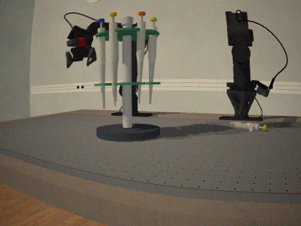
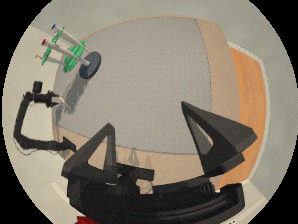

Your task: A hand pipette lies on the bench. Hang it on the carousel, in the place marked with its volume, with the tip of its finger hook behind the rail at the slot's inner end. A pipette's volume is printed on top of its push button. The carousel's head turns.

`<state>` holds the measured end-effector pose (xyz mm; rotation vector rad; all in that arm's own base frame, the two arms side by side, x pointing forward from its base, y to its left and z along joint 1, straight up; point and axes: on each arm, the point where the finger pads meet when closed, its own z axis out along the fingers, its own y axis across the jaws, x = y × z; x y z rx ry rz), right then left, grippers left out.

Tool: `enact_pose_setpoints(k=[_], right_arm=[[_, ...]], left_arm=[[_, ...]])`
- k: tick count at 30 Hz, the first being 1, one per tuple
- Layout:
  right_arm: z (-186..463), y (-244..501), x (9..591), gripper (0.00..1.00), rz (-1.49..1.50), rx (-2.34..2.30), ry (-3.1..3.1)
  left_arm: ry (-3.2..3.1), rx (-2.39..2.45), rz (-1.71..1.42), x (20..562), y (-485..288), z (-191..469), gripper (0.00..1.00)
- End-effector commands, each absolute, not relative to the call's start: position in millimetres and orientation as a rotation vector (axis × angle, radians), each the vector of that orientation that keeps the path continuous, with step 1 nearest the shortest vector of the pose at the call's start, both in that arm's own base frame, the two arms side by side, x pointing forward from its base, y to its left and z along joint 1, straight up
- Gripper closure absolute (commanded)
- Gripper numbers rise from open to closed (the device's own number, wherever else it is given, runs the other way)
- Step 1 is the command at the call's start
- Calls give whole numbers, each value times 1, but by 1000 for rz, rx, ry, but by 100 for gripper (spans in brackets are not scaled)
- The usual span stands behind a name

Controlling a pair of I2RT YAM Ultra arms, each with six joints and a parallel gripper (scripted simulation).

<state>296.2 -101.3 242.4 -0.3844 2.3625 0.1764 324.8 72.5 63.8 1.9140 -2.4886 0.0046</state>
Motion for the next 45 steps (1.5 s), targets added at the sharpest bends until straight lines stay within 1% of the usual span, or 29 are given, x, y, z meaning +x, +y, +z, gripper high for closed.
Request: enact_pose_setpoints(k=[1, 14, 15, 17, 25, 31, 32, 41, 42, 45], right_arm=[[253, -103, 300, 0, 156, -402, 2321], [253, -103, 300, 0, 156, -402, 2321], [253, -103, 300, 0, 156, -402, 2321], [253, -103, 300, 0, 156, -402, 2321], [253, -103, 300, 0, 156, -402, 2321], [253, -103, 300, 0, 156, -402, 2321], [253, -103, 300, 0, 156, -402, 2321], [253, -103, 300, 0, 156, -402, 2321], [253, -103, 300, 0, 156, -402, 2321], [253, -103, 300, 0, 156, -402, 2321]], left_arm=[[-2474, 1920, -23, 322, 79, 53, 46], [-2474, 1920, -23, 321, 79, 39, 46], [-2504, 1944, 6, 334, 82, 48, 46], [-2480, 1925, -17, 322, 79, 37, 46], [-2473, 1920, -23, 321, 79, 24, 46], [-2483, 1927, -14, 322, 79, 23, 46], [-2515, 1952, 15, 336, 82, 33, 46], [-2515, 1953, 15, 336, 82, 33, 46], [-2496, 1924, 7, 327, 75, 29, 46], [-2496, 1924, 7, 327, 75, 29, 46]])
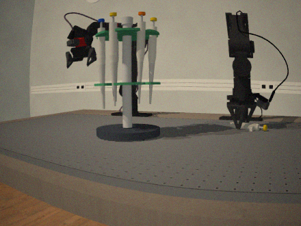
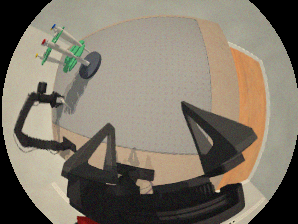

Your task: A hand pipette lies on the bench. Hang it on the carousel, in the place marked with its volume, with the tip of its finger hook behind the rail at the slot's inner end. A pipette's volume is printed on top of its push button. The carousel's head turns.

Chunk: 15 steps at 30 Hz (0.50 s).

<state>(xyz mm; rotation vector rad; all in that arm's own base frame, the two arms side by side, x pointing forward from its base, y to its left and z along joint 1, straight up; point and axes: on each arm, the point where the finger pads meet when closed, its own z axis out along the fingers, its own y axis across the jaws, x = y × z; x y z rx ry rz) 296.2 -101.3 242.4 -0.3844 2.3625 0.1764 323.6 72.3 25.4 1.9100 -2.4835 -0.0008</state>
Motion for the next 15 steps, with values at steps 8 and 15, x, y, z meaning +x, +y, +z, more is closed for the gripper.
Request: enact_pose_setpoints(k=[8, 15], right_arm=[[253, -103, 300, 0, 156, -402, 2321], [253, -103, 300, 0, 156, -402, 2321]], left_arm=[[-2514, 1953, 15, 336, 82, 33, 88], [-2513, 1953, 15, 336, 82, 33, 88]])
